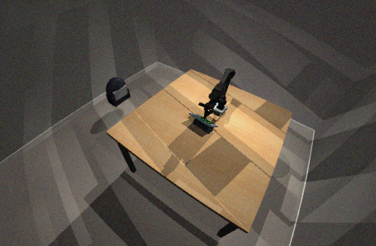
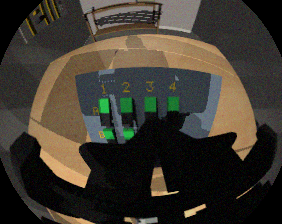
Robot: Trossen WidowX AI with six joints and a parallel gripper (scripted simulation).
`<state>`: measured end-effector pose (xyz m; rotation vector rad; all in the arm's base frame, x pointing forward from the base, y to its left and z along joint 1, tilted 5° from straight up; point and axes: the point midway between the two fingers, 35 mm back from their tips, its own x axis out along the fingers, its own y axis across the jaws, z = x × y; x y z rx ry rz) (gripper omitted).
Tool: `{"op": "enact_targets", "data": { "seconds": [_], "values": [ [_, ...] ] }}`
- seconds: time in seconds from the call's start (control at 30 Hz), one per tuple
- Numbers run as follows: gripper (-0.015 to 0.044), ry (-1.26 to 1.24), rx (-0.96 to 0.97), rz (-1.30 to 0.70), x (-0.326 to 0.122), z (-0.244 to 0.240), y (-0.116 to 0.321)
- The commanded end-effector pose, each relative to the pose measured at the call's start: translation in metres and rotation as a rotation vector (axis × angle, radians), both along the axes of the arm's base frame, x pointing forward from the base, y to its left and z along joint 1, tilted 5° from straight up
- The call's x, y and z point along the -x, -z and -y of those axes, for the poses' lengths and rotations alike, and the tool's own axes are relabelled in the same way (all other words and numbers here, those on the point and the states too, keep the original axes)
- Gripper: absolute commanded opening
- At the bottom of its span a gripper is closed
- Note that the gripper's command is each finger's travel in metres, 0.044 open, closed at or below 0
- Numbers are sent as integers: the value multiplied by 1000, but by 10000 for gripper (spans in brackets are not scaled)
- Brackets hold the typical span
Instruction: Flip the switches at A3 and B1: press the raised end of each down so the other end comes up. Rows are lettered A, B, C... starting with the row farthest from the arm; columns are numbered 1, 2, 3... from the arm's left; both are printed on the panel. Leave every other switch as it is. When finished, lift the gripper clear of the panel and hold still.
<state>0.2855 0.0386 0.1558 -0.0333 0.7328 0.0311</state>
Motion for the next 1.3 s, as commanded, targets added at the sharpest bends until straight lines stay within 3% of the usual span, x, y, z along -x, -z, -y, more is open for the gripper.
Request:
{"op": "enact_targets", "data": {
  "seconds": [0.0,1.27],
  "values": [
    [0,-6,1,-6,0,-1,2],
    [0,-6,1,-6,-4,-1,6]
  ]
}}
